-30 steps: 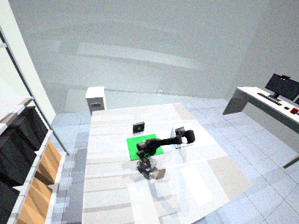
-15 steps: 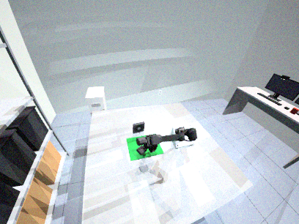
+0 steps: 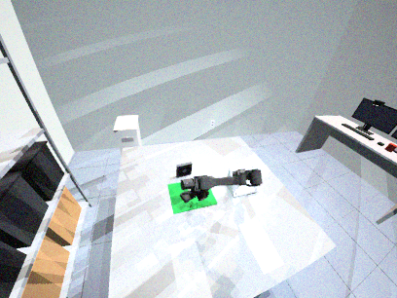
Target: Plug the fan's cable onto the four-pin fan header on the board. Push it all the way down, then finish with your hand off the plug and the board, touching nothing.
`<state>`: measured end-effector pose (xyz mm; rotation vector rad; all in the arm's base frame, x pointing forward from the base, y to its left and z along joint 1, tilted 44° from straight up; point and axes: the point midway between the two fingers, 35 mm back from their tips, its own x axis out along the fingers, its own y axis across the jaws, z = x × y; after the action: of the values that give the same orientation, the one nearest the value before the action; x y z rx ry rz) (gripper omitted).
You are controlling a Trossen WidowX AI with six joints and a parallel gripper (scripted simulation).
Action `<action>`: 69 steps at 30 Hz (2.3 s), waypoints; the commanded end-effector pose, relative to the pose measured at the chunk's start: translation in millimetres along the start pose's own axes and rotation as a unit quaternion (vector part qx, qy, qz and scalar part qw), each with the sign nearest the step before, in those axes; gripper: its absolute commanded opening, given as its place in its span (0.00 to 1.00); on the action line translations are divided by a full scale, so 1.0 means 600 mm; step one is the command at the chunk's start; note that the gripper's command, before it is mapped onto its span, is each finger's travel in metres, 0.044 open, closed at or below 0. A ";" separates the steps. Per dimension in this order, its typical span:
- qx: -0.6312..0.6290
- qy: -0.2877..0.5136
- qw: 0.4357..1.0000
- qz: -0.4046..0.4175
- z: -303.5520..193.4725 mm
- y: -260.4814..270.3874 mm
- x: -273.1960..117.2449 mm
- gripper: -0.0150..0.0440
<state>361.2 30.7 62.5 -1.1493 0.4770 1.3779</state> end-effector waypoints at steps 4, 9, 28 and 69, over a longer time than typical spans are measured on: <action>0.121 -0.010 0.993 0.004 -0.009 -0.005 0.001 0.25; 0.206 -0.015 0.978 0.009 -0.016 -0.007 0.002 0.25; 0.509 -0.028 0.860 0.032 -0.042 -0.014 0.008 0.25; 0.942 -0.014 0.321 0.096 -0.103 -0.021 0.021 0.25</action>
<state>393.9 -10.0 30.8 0.9021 1.5121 0.2185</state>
